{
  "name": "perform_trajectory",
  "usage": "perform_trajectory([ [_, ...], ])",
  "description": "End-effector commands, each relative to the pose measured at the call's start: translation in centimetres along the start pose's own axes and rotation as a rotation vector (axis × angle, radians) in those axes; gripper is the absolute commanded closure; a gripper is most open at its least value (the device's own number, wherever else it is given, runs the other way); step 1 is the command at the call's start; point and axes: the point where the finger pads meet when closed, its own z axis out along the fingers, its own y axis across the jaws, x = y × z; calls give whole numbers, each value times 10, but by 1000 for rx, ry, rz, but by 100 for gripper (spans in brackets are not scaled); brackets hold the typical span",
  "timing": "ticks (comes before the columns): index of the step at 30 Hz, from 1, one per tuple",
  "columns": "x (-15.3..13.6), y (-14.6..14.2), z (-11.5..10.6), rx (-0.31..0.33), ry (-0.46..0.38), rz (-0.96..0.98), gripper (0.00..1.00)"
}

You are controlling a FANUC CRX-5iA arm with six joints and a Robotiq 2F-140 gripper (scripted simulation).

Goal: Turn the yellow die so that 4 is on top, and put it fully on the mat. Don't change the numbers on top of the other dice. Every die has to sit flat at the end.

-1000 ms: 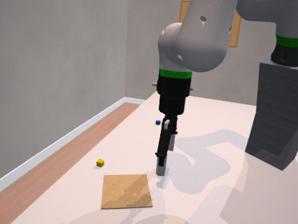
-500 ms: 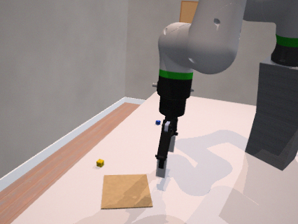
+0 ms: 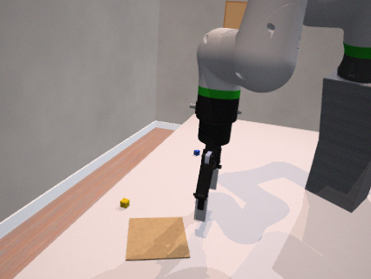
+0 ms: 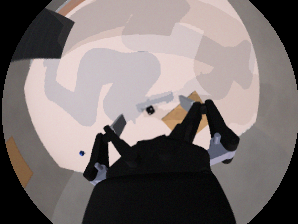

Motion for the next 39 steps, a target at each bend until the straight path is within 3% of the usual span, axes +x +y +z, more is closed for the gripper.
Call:
perform_trajectory([
  [1, 0, 0, 0, 0, 0, 0, 0],
  [25, -3, 0, 0, 0, 0, 0, 0],
  [34, -30, 5, 0, 0, 0, 0, 0],
  [39, -69, 11, 0, 0, 0, 0, 0],
])
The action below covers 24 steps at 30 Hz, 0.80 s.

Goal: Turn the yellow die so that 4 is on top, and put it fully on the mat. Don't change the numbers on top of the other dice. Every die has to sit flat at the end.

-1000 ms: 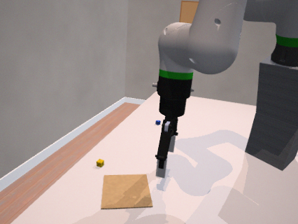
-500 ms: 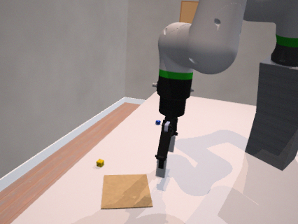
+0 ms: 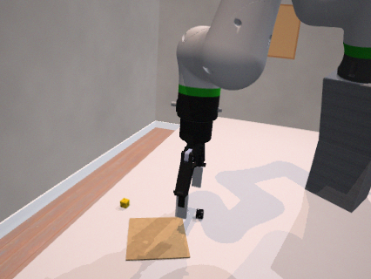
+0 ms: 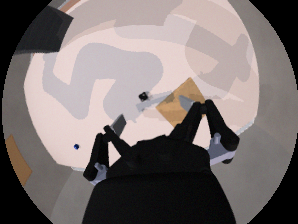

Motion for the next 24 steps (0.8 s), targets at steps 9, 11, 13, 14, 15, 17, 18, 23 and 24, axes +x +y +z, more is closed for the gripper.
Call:
perform_trajectory([
  [9, -106, 17, 1, -3, 4, -1, 0],
  [11, -114, 19, 1, -3, 4, -1, 0],
  [13, -121, 20, 1, -3, 4, -1, 0],
  [14, -128, 21, 1, -3, 4, -1, 0],
  [15, -135, 22, 1, -3, 4, -1, 0],
  [17, -146, 24, 1, -3, 4, -1, 0],
  [18, -150, 25, 1, -3, 4, -1, 0],
  [23, -164, 27, 1, -3, 4, -1, 0],
  [24, -165, 27, 1, -3, 4, -1, 0],
])
